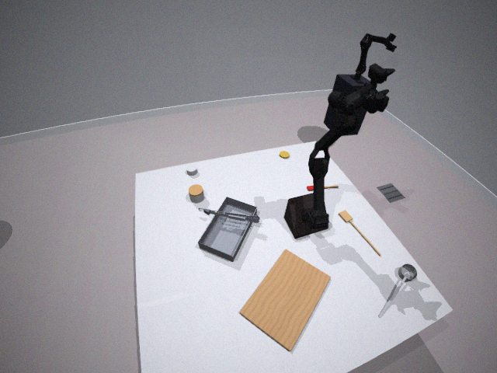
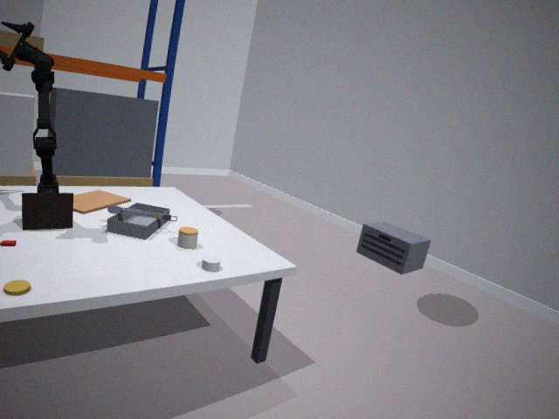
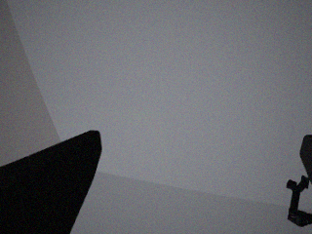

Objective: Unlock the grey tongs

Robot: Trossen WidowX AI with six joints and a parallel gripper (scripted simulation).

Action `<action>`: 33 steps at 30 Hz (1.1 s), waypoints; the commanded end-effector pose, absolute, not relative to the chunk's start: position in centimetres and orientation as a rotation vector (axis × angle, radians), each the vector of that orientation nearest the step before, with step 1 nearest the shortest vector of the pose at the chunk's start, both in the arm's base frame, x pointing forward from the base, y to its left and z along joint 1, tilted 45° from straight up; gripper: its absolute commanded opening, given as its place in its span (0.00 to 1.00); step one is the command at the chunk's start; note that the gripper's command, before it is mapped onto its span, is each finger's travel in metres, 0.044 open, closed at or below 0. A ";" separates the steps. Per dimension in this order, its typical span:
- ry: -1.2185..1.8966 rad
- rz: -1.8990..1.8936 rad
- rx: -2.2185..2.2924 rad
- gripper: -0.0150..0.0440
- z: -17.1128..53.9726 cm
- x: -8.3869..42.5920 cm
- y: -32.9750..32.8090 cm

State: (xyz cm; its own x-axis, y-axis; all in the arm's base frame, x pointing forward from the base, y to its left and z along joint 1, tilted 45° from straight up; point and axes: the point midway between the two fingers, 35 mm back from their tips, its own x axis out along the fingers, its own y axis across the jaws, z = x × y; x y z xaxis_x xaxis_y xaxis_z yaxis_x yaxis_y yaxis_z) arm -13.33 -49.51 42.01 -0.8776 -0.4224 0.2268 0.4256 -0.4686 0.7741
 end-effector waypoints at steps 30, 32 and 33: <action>-1.911 -1.636 -0.365 1.00 59.0 -18.3 -32.2; -1.931 -1.604 -0.406 1.00 60.0 -18.6 -30.5; -1.942 -1.584 -0.433 1.00 60.6 -18.7 -29.5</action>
